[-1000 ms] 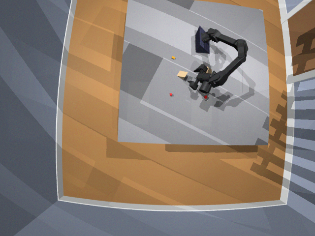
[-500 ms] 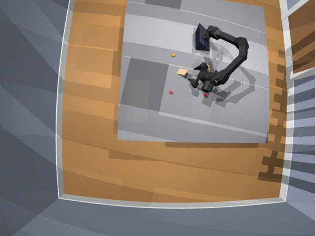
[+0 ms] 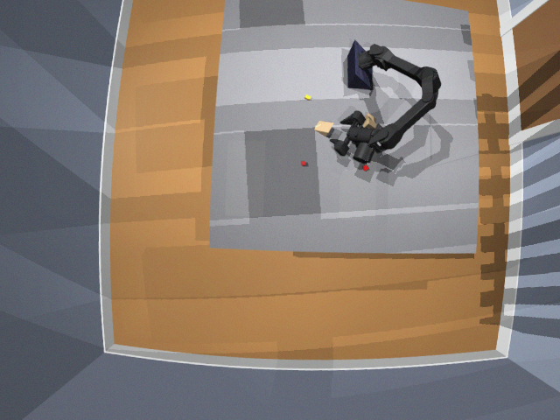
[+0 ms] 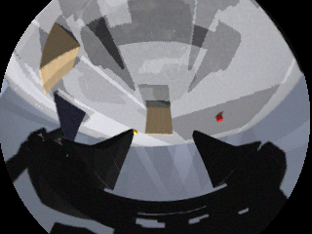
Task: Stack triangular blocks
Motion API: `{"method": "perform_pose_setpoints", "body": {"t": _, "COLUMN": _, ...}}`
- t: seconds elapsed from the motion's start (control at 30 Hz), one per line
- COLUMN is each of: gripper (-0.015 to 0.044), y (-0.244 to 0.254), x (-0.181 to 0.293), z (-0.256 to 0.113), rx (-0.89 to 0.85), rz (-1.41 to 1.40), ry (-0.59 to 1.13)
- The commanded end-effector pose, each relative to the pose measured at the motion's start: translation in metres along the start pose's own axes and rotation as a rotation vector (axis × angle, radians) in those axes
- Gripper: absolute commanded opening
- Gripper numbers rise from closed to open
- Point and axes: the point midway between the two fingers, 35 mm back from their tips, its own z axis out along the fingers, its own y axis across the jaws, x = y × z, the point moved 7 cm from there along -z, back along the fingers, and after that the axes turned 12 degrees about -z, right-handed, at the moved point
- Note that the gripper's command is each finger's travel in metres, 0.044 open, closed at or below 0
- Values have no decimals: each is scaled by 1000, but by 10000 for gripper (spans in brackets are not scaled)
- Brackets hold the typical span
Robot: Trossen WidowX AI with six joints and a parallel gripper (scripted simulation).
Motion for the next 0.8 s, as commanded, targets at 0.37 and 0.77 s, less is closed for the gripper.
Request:
{"method": "perform_pose_setpoints", "body": {"t": 0.37, "gripper": 440, "y": 2, "x": 1, "z": 28, "rx": -11, "rz": 5, "ry": 3}}
{"method": "perform_pose_setpoints", "body": {"t": 0.77, "gripper": 440, "y": 3, "x": 1, "z": 48, "rx": -11, "rz": 4, "ry": 3}}
